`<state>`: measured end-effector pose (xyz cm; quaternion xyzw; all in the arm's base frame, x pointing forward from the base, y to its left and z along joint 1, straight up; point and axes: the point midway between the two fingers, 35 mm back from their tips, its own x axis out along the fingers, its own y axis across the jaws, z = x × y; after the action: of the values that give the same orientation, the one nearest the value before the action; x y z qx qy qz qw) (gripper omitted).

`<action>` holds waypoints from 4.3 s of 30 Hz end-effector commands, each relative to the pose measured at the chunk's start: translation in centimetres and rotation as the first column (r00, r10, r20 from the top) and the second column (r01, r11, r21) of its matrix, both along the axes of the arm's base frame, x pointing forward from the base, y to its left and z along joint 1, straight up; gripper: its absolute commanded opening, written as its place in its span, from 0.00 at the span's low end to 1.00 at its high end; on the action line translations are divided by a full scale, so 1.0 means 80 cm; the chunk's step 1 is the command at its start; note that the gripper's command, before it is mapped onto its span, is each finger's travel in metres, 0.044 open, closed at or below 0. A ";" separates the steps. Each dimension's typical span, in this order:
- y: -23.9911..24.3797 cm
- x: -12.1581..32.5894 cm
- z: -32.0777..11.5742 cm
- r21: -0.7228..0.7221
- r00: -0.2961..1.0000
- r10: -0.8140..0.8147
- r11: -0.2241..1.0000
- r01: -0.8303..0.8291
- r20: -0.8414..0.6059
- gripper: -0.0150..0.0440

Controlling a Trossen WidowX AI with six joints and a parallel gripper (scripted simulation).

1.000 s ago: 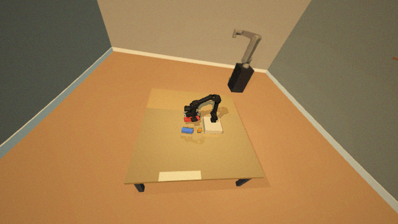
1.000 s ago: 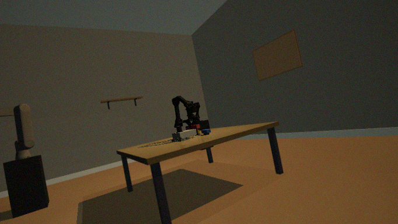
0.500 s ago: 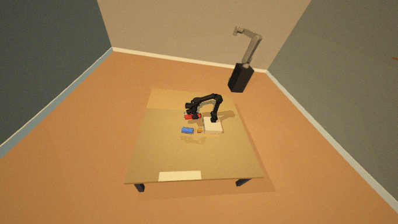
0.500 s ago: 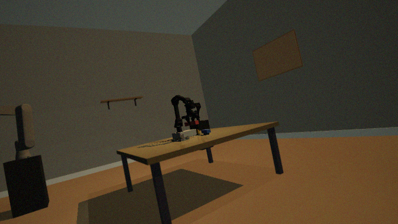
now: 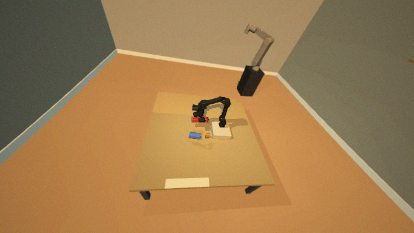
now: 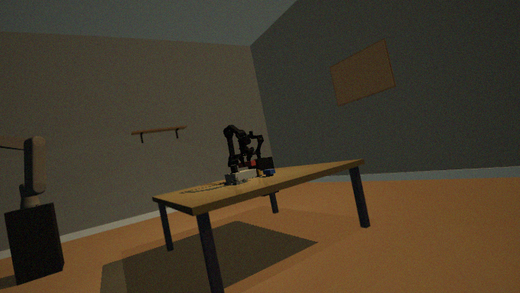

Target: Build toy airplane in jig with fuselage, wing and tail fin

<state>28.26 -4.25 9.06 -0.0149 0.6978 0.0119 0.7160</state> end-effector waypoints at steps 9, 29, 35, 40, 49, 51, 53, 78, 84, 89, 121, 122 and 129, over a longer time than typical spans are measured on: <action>-0.044 -0.004 -0.021 -0.004 0.999 -0.039 0.999 0.039 0.000 0.25; -0.114 -0.025 -0.055 -0.008 0.994 -0.107 0.994 0.107 0.000 0.25; -0.126 -0.031 -0.060 -0.009 0.993 -0.117 0.993 0.117 -0.001 0.30; -0.125 -0.031 -0.060 -0.009 0.993 -0.117 0.993 0.117 -0.001 0.52; -0.125 -0.031 -0.060 -0.009 0.993 -0.117 0.993 0.117 -0.001 0.59; -0.125 -0.031 -0.060 -0.009 0.993 -0.117 0.993 0.117 -0.001 0.59; -0.125 -0.031 -0.061 -0.009 0.993 -0.117 0.993 0.117 -0.001 0.59; -0.127 -0.030 -0.110 -0.009 0.993 -0.117 0.993 0.117 -0.001 0.59; -0.126 -0.030 -0.108 -0.004 0.993 -0.119 0.993 0.119 -0.002 0.55; -0.126 -0.030 -0.108 -0.004 0.993 -0.119 0.993 0.119 -0.002 0.46; -0.127 -0.027 -0.009 -0.008 0.993 -0.117 0.993 0.117 -0.001 1.00; -0.126 -0.030 0.010 -0.008 0.993 -0.117 0.993 0.117 -0.001 1.00; -0.127 -0.026 0.025 -0.009 0.993 -0.117 0.993 0.117 0.000 1.00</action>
<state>26.38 -14.52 11.42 0.0185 0.6868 -0.0366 0.7257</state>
